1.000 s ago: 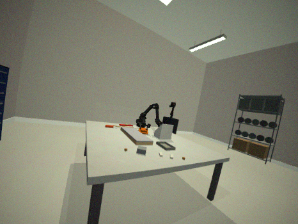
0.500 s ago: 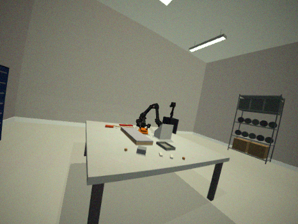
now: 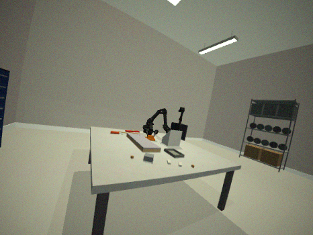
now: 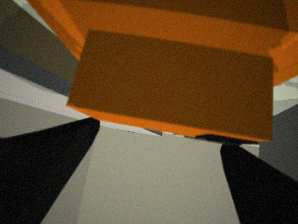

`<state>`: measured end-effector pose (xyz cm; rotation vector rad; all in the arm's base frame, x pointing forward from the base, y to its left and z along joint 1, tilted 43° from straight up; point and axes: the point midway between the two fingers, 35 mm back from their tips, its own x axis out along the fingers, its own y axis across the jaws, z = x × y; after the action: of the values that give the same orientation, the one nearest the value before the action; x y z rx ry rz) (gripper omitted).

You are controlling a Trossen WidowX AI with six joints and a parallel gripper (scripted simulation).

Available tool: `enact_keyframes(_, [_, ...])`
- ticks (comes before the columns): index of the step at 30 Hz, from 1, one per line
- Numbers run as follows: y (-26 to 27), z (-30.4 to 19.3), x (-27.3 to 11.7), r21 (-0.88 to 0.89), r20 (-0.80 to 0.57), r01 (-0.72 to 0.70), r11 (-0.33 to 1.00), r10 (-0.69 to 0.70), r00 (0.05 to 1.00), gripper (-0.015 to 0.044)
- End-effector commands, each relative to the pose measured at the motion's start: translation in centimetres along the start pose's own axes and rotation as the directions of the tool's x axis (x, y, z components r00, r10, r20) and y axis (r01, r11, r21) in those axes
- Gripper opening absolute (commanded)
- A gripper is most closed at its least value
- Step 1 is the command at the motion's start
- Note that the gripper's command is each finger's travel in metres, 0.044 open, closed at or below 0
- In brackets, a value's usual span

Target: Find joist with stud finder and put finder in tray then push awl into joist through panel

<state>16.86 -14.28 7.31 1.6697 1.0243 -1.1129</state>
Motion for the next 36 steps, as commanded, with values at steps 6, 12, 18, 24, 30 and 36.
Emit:
enact_keyframes(6, [0.1,0.0,-1.2,-0.001,0.001,-0.001,1.0,0.001,1.0,0.044])
enact_keyframes(12, [0.1,0.0,-2.1,-0.002,0.002,-0.001,1.0,0.001,1.0,0.044])
enact_keyframes(18, [0.0,0.0,-3.0,-0.002,0.002,-0.001,1.0,0.001,1.0,0.044])
enact_keyframes(24, [0.1,-4.0,-5.2,0.003,-0.003,0.004,1.0,-0.004,1.0,0.044])
enact_keyframes(30, [-0.2,-5.8,-6.2,0.005,-0.007,0.006,1.0,-0.006,1.0,0.044])
enact_keyframes(36, [-1.0,-4.0,-3.4,-0.42,0.245,0.158,0.894,-0.056,0.968,0.044])
